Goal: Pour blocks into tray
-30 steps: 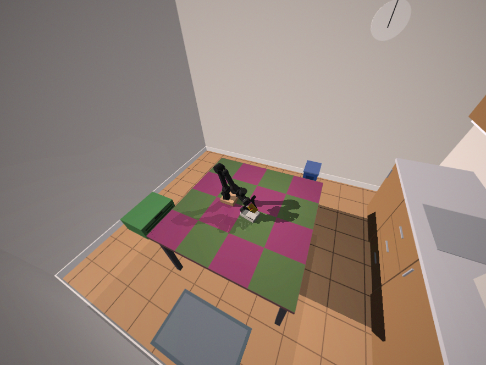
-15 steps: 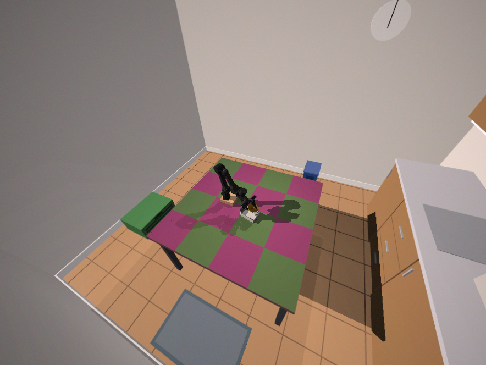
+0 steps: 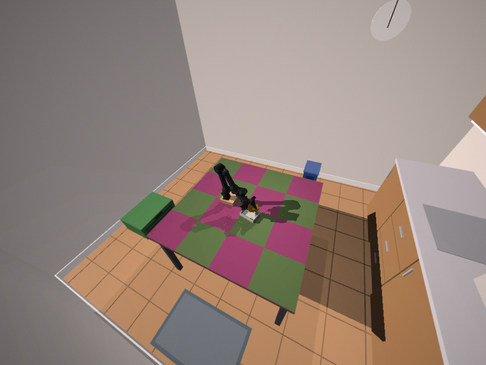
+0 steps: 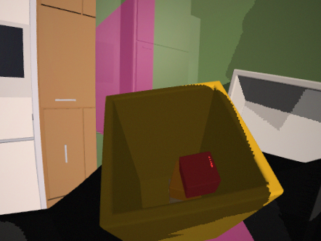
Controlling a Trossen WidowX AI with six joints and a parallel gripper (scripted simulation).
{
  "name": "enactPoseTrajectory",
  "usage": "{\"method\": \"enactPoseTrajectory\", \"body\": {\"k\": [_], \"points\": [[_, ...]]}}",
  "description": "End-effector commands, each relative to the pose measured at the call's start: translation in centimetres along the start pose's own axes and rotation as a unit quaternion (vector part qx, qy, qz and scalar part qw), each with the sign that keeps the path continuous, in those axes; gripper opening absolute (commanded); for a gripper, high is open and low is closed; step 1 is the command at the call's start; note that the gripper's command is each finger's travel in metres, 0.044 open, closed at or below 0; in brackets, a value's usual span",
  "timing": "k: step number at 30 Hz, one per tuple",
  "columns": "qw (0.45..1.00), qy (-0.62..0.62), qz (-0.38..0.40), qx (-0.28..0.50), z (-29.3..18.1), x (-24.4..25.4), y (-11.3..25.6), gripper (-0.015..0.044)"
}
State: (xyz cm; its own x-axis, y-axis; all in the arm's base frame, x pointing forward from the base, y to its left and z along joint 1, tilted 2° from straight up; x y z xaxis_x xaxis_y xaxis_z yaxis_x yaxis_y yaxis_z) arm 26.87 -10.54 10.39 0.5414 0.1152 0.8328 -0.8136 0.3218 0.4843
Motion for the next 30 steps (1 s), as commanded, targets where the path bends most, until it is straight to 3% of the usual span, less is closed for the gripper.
{"method": "enactPoseTrajectory", "body": {"k": [1, 30], "points": [[0.999, -0.044, 0.003, -0.002, 0.04, 0.12, -0.04, 0.0000], [0.935, -0.354, 0.003, -0.001, 0.00, 0.20, -0.28, 0.0000]]}}
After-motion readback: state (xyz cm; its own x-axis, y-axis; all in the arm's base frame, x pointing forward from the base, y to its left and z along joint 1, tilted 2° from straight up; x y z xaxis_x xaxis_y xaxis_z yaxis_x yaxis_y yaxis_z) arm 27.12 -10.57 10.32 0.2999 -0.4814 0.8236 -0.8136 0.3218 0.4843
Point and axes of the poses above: the point midway between the two fingers, 35 mm back from their tips, its own y axis back along the fingers, its own x axis across the jaws, z = x × y, the point moved 5 cm from there along y, back along the fingers, and after that the axes turned 1 degree about y, right-handed, at the moved point
